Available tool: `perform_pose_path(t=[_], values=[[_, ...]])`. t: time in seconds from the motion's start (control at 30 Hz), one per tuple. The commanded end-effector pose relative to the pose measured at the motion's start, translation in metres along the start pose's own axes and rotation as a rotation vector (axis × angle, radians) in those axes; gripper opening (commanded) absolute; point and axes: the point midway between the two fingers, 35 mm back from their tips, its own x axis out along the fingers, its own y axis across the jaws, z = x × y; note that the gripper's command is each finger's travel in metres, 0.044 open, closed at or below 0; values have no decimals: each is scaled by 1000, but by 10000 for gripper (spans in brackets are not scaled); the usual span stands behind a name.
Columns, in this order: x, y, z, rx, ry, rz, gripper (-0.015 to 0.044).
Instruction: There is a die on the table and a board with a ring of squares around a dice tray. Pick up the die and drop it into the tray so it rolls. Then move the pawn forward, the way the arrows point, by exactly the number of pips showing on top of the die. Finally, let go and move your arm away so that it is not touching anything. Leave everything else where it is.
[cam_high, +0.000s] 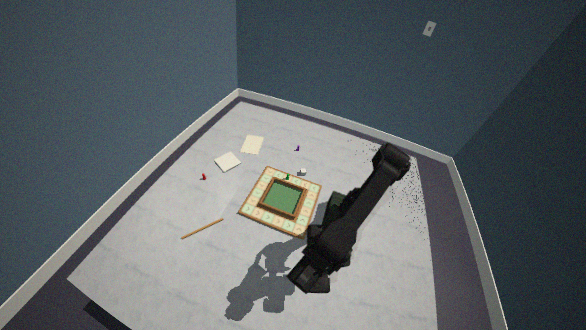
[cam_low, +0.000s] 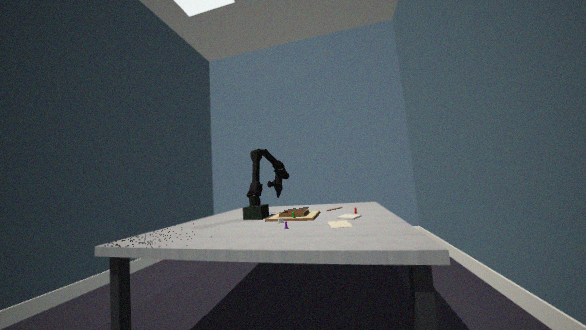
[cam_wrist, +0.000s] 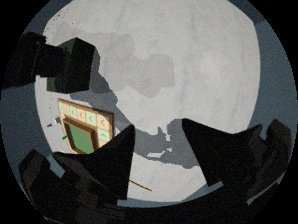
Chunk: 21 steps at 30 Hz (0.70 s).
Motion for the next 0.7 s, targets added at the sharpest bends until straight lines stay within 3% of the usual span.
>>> perform_pose_path(t=[0.0,0.33,0.67], values=[[7,40,-49,350,-3,-16,275],[20,157,-121,1101,-10,-77,275],[42,290,-126,1860,-41,-123,275]])
